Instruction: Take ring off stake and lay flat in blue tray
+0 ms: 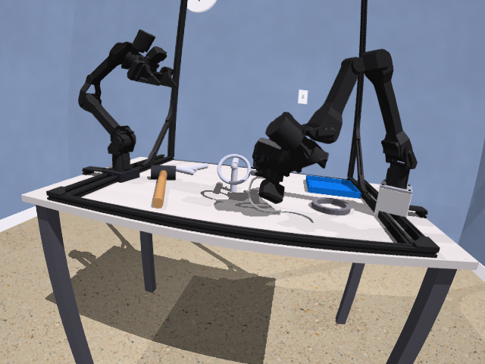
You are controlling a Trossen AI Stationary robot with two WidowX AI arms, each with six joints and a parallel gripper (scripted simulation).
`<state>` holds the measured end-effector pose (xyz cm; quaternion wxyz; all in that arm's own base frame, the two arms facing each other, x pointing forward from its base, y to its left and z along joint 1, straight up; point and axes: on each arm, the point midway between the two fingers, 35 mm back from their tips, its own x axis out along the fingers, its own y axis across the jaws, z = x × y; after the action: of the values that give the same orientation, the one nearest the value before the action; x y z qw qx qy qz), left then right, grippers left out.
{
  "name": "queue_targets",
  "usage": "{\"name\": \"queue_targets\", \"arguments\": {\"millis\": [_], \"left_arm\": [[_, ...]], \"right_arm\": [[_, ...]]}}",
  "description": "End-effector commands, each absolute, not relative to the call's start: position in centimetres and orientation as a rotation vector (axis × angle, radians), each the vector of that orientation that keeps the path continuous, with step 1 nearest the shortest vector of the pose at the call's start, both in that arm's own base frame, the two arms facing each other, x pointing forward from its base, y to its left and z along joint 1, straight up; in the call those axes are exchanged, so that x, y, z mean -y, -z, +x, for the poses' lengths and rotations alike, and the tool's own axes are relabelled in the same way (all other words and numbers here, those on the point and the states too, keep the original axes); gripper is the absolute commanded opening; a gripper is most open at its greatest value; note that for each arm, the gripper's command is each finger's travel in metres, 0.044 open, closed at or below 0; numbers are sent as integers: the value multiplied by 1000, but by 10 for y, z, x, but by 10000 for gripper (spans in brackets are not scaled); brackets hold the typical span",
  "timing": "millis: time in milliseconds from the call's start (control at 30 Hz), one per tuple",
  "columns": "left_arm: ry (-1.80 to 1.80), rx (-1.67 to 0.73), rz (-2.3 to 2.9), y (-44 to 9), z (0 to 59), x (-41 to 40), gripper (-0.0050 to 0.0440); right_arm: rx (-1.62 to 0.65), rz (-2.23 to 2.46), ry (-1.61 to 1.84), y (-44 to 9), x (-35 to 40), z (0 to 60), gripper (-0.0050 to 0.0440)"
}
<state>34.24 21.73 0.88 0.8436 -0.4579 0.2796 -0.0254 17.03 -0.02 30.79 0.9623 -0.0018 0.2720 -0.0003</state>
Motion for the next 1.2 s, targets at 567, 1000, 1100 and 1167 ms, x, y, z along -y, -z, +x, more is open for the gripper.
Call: {"name": "queue_targets", "arguments": {"millis": [567, 1000, 1100, 1167], "left_arm": [[58, -584, -961, -15, 339, -227, 0], [58, -583, -962, -33, 340, -228, 0], [57, -582, -962, -38, 340, -228, 0], [57, -582, -962, -41, 340, -228, 0]], "right_arm": [[-554, 0, 0, -307, 0, 170, 400], [-554, 0, 0, -307, 0, 170, 400], [-554, 0, 0, -307, 0, 170, 400], [-554, 0, 0, -307, 0, 170, 400]]}}
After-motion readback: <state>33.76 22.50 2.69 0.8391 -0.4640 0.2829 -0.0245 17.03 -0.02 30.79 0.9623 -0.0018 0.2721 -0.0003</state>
